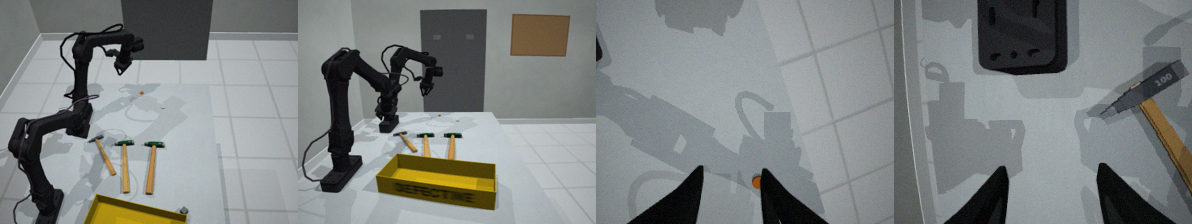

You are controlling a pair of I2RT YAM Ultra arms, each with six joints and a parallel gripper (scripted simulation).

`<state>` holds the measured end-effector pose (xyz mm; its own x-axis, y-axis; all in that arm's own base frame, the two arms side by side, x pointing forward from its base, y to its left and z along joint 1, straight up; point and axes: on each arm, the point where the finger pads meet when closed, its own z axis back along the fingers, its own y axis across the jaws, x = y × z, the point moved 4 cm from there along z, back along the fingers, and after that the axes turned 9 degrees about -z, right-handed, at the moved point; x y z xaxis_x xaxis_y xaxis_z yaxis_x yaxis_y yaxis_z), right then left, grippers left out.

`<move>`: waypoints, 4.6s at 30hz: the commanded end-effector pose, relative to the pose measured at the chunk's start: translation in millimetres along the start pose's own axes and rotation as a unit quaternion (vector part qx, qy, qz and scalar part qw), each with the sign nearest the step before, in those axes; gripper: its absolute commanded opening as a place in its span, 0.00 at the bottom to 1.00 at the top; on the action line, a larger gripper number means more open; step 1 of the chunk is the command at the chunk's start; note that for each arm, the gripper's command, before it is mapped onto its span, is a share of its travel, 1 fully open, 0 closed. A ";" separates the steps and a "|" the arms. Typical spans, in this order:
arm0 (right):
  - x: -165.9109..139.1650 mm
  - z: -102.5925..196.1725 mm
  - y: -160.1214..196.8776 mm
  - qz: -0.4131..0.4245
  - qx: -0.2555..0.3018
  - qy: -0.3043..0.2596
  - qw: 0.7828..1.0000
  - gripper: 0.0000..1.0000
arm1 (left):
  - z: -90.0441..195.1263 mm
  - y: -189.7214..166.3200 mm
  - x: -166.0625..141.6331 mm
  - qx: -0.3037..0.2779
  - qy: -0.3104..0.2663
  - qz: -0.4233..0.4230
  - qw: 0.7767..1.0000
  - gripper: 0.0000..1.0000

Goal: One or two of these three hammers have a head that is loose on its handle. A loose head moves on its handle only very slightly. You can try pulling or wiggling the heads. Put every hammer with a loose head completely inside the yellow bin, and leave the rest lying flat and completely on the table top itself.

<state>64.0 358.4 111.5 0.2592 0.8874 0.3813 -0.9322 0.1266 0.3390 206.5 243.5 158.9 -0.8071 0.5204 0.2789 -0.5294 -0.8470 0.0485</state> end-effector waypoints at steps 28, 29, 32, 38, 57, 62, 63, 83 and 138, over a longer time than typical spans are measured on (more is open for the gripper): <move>-57.2 60.0 -184.8 0.072 -0.148 0.106 0.981 0.53 | 4.7 140.8 -210.7 0.036 0.256 -0.565 0.783 0.42; -61.7 63.3 -191.4 0.076 -0.152 0.113 0.979 0.53 | 3.0 148.1 -218.0 0.028 0.254 -0.594 0.762 0.42; -73.2 71.7 -207.8 0.080 -0.158 0.128 0.976 0.53 | -2.7 168.5 -233.9 0.013 0.243 -0.661 0.710 0.42; -93.9 85.4 -231.2 0.092 -0.164 0.158 0.969 0.53 | -13.6 197.9 -257.9 -0.026 0.213 -0.763 0.609 0.42; -149.3 112.2 -280.6 0.116 -0.151 0.223 0.956 0.53 | -42.3 258.4 -306.0 -0.151 0.024 -0.940 0.306 0.42; -145.6 110.7 -282.0 0.113 -0.156 0.214 0.958 0.53 | -44.7 264.3 -307.3 -0.154 0.012 -0.945 0.288 0.42; -145.5 110.8 -281.9 0.112 -0.156 0.213 0.958 0.53 | -45.6 265.9 -307.4 -0.154 0.011 -0.946 0.285 0.42; -153.8 89.6 -286.1 0.114 -0.151 0.216 0.958 0.53 | -56.9 265.6 -311.4 -0.145 0.014 -0.947 0.287 0.42; -157.5 88.5 -288.8 0.112 -0.155 0.215 0.958 0.24 | -64.7 267.9 -316.2 -0.154 0.020 -0.945 0.287 0.01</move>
<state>314.8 142.0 27.3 -0.0195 0.9998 -0.0023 -0.9998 -0.0195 0.0009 301.0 -137.8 17.3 0.9995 0.0301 -0.0085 -0.0301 0.9995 0.0027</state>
